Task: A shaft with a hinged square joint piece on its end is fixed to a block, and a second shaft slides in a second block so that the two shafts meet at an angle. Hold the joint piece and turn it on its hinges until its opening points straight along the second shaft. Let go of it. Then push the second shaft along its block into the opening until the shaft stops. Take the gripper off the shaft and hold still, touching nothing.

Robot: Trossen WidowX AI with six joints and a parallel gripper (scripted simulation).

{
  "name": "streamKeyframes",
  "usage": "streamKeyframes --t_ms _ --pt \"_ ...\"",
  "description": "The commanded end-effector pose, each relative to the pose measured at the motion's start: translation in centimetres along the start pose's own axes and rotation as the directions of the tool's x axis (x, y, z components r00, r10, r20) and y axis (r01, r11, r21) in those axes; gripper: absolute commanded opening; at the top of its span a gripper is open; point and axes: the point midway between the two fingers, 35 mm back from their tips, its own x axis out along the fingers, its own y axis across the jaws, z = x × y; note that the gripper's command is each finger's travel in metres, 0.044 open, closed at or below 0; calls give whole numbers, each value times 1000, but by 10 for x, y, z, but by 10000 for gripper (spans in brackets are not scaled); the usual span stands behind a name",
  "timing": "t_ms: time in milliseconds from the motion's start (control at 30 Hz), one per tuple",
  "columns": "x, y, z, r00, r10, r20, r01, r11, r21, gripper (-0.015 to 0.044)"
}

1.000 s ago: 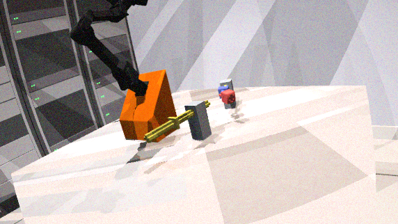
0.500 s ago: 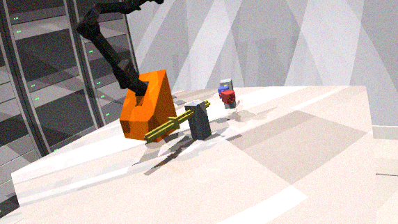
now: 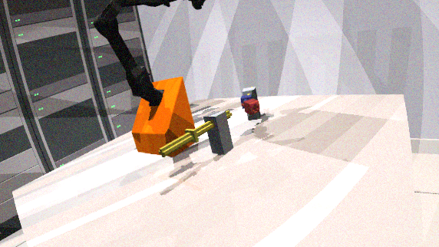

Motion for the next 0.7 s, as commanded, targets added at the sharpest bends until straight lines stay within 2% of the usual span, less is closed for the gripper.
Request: streamKeyframes --t_ms 0,400,667 --pt "17 -3 23 996 -45 78 51 996 -79 440" --pt "57 -20 106 933 -203 296 285 922 -264 440" --pt "72 -36 164 849 -320 421 478 804 -353 440"
